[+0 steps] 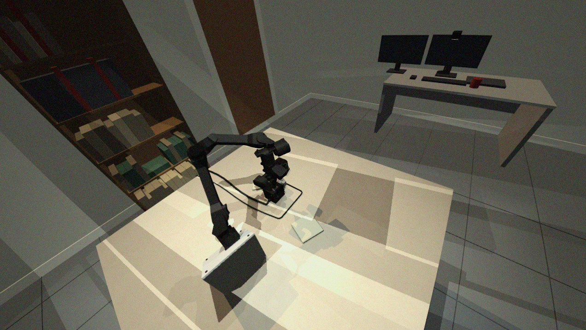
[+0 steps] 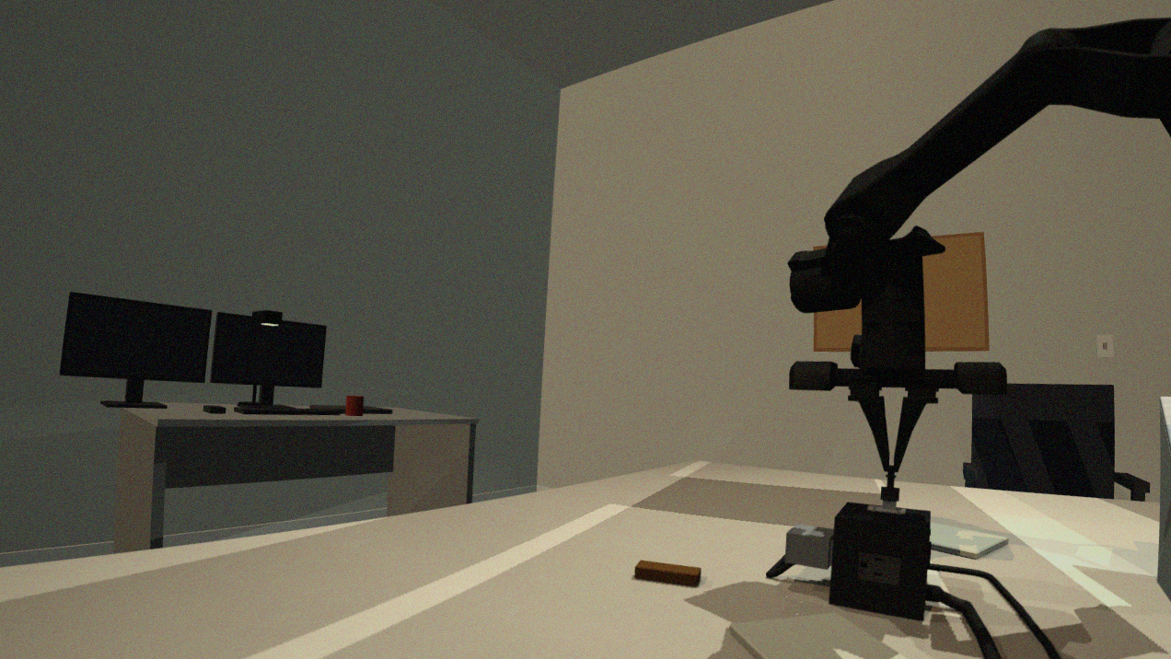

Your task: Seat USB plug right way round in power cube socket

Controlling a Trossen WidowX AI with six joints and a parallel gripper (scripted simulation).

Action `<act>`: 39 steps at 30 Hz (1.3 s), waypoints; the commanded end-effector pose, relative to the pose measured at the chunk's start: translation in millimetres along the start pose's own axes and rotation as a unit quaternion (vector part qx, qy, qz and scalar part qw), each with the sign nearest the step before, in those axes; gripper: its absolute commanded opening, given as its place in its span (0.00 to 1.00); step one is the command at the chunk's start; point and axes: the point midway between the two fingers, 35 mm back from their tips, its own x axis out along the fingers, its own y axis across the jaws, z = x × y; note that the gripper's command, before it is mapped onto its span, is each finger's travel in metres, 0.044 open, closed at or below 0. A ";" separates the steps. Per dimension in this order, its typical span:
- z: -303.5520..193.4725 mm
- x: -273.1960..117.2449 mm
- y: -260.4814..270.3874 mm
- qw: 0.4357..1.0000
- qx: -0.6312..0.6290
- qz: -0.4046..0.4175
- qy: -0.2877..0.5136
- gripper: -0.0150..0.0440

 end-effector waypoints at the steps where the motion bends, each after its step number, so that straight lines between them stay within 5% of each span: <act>1: 0.3 -3.4 0.1 1.000 -0.001 0.000 -0.001 0.25; 39: 0.1 -24.9 0.0 1.000 -0.008 0.000 0.000 0.25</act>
